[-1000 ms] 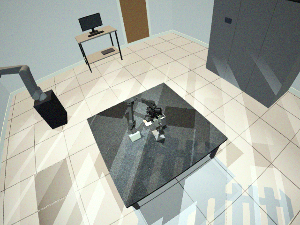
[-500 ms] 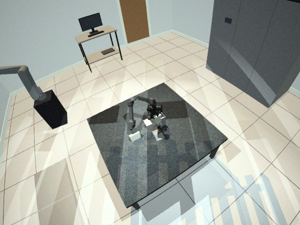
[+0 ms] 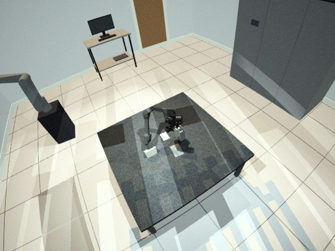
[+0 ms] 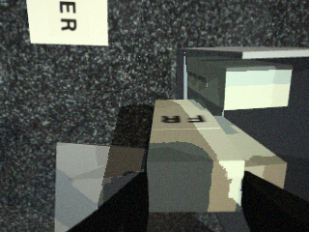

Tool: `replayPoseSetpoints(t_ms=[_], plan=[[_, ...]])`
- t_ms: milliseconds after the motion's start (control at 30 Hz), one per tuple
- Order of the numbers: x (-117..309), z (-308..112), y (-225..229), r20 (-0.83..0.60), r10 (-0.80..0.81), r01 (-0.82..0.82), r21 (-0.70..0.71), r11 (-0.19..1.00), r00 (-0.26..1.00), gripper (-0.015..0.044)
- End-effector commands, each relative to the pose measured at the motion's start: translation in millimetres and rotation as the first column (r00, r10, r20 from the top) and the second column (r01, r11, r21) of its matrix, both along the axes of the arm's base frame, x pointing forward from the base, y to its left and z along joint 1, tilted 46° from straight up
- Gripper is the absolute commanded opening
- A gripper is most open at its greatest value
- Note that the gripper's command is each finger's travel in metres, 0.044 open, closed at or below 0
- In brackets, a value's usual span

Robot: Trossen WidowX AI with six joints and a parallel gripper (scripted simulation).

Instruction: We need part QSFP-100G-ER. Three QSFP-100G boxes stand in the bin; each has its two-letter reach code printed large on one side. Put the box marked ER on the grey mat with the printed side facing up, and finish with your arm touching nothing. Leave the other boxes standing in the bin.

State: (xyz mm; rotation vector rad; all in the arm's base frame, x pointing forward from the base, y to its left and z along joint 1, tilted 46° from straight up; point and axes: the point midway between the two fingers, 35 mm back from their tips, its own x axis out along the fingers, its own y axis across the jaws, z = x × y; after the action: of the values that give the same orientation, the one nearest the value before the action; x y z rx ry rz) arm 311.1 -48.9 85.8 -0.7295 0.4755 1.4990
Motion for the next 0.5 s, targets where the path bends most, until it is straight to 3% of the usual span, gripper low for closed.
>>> replayPoseSetpoints(t_ms=[0, 467], plan=[[6, 1, 2, -0.003, 0.0, 0.0, 0.006, 1.0, 1.0, 0.0159], [28, 1, 8, -0.002, 0.001, -0.001, 0.007, 1.0, 1.0, 0.0159]])
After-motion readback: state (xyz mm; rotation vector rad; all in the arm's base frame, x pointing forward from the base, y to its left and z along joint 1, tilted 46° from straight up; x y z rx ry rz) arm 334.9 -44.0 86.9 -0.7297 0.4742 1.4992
